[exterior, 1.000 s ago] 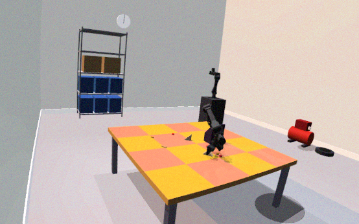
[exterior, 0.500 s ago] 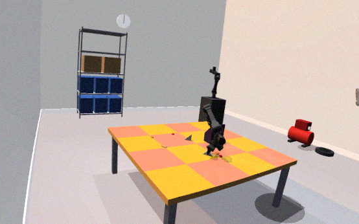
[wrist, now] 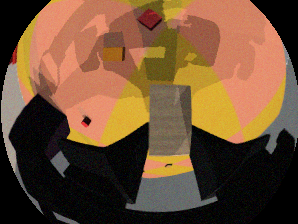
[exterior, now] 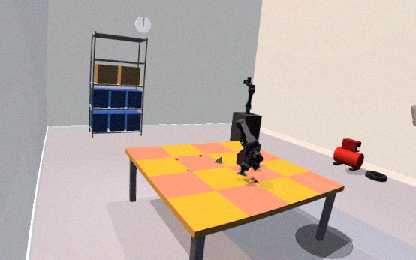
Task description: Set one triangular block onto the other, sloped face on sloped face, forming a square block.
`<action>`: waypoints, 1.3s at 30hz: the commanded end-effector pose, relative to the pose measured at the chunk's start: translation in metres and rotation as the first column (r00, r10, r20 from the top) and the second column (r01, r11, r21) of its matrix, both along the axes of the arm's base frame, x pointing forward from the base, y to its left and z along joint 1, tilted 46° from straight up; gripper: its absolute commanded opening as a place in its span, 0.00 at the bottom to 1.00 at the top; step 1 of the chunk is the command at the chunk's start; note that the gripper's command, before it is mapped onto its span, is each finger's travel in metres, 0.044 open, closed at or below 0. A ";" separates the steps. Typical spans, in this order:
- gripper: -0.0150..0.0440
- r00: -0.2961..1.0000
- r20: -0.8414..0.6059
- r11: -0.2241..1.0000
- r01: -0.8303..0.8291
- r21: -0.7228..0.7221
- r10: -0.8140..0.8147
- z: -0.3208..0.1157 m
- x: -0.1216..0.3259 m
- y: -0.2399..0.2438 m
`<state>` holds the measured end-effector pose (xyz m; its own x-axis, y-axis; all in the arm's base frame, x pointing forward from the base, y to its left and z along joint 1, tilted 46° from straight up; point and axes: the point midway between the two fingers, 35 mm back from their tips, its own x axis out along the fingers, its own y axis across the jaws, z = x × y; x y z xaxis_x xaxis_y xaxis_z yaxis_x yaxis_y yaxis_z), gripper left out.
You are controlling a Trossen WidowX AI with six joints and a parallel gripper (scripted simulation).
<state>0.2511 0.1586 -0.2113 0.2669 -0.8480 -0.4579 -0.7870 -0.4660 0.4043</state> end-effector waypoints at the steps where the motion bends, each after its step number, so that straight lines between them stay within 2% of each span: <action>1: 0.25 1.000 0.008 1.000 0.005 0.010 -0.005 0.012 0.000 0.014; 10: 0.25 1.000 0.007 1.000 0.005 0.009 -0.005 0.042 -0.004 0.041; 16: 0.25 1.000 -0.011 1.000 0.009 0.017 -0.009 0.042 -0.004 0.040; 28: 0.25 0.950 -0.270 0.945 0.226 0.236 -0.160 0.045 0.001 0.028; 39: 0.25 0.878 -0.461 0.810 0.361 0.463 -0.128 0.054 0.011 0.028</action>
<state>0.2604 0.1858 -0.1605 -0.1844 -0.5220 -0.8327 -0.7413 -0.4824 0.4666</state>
